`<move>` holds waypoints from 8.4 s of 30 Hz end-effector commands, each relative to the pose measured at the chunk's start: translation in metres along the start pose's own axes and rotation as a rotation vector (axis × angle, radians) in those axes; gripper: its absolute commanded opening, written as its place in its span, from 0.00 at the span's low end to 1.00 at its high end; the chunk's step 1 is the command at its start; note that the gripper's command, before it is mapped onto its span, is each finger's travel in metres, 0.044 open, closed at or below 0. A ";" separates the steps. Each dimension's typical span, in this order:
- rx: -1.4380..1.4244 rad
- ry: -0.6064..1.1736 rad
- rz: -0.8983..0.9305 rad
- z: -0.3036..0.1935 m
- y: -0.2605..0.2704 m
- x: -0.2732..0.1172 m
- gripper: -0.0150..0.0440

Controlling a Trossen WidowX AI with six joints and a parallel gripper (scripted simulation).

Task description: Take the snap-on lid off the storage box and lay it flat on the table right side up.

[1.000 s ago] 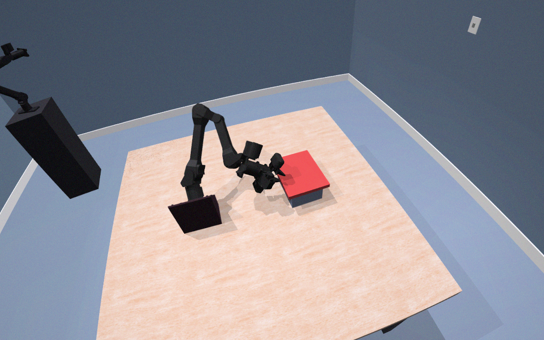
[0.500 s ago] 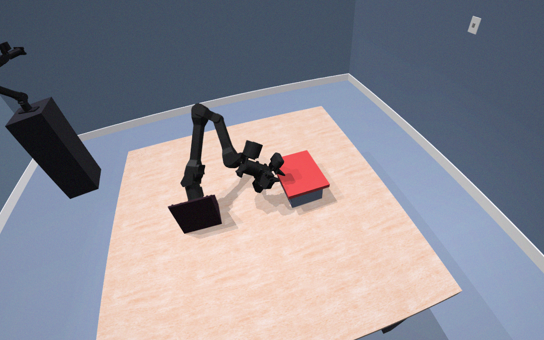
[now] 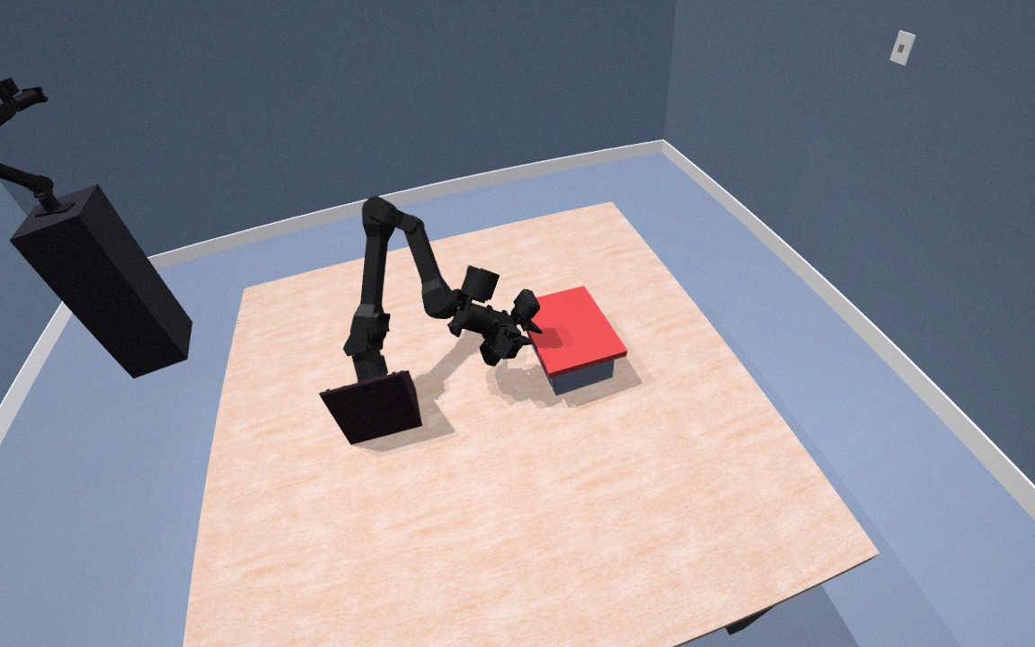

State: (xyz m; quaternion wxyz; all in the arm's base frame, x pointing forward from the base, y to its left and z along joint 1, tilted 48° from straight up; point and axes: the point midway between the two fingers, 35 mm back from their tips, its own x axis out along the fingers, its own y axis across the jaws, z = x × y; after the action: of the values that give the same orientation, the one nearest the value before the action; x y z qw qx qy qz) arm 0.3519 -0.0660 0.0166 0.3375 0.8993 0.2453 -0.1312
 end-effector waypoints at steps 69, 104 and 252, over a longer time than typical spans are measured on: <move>-0.001 0.000 0.006 0.001 0.008 -0.002 0.25; -0.001 0.001 0.006 0.001 0.010 0.000 0.25; -0.002 -0.001 0.006 -0.072 0.127 -0.056 0.25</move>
State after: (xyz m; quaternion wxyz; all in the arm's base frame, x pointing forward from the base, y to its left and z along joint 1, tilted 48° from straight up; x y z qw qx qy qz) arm 0.3779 -0.1242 0.1546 0.3380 0.8990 0.2471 -0.1288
